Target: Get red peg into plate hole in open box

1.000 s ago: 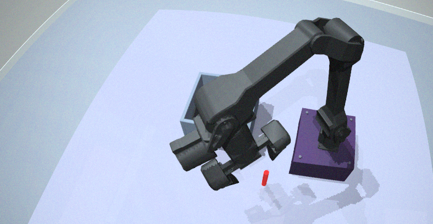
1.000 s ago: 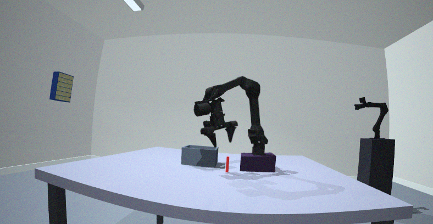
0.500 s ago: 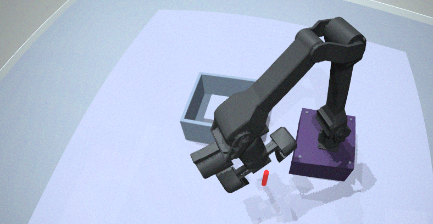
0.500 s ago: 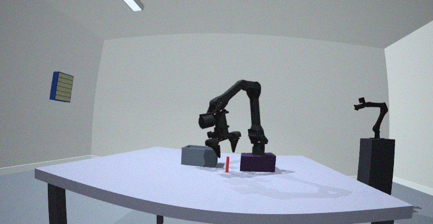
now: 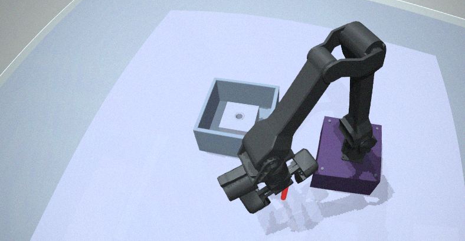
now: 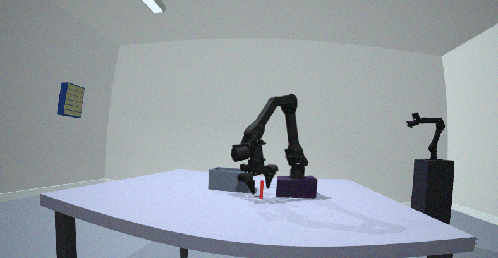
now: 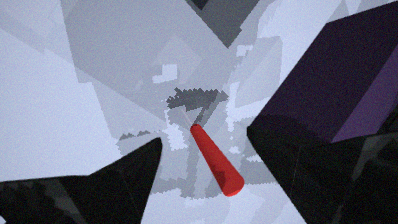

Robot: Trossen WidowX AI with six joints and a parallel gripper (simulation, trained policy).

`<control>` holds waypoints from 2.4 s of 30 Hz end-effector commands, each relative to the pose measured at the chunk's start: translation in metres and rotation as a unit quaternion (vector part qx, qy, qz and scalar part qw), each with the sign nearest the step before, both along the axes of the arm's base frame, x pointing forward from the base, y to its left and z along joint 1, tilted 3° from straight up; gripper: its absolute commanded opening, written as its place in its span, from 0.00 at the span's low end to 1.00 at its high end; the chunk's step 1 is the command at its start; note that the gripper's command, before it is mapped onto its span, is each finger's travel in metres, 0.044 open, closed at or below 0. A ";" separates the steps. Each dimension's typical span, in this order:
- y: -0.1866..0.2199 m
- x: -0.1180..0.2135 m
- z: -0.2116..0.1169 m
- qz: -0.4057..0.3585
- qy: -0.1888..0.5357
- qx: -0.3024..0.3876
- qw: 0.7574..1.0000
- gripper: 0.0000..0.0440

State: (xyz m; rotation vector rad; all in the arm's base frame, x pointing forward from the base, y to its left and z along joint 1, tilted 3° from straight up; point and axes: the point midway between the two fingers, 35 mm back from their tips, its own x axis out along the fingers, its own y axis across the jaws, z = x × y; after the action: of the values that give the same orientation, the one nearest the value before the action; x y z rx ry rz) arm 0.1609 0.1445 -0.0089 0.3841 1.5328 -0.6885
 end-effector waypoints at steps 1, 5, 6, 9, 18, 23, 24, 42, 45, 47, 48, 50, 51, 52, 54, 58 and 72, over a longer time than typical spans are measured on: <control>-0.006 -0.004 -0.015 0.005 0.007 -0.009 1.000 0.73; -0.010 -0.009 -0.024 0.003 0.017 -0.019 1.000 0.50; -0.011 -0.010 -0.025 0.003 0.020 -0.021 1.000 0.44; -0.014 -0.013 -0.028 0.004 0.029 -0.028 0.999 0.26; -0.017 -0.010 -0.019 0.014 0.033 -0.052 0.998 0.00; -0.015 0.001 0.000 0.020 0.016 -0.054 0.998 0.00; -0.014 0.004 0.004 0.021 0.012 -0.054 0.998 0.00; -0.025 0.047 0.088 -0.013 -0.057 -0.063 0.996 0.00; -0.032 0.055 0.096 -0.031 -0.068 -0.066 0.995 0.00; -0.037 0.062 0.101 -0.043 -0.076 -0.067 0.994 0.00; -0.039 0.066 0.102 -0.050 -0.080 -0.068 0.993 0.00; -0.045 0.073 0.106 -0.062 -0.088 -0.069 0.992 0.00; -0.047 0.077 0.108 -0.069 -0.091 -0.069 0.991 0.00; -0.050 0.080 0.109 -0.075 -0.094 -0.070 0.990 0.00; -0.057 0.087 0.112 -0.086 -0.100 -0.070 0.989 0.00; -0.070 0.101 0.115 -0.106 -0.109 -0.072 0.986 0.00; -0.125 0.148 0.105 -0.141 -0.125 -0.067 0.980 0.00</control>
State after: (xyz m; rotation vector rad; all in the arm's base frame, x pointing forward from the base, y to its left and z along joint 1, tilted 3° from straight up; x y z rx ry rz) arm 0.2986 0.0315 0.1013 0.5707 1.1982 -0.9214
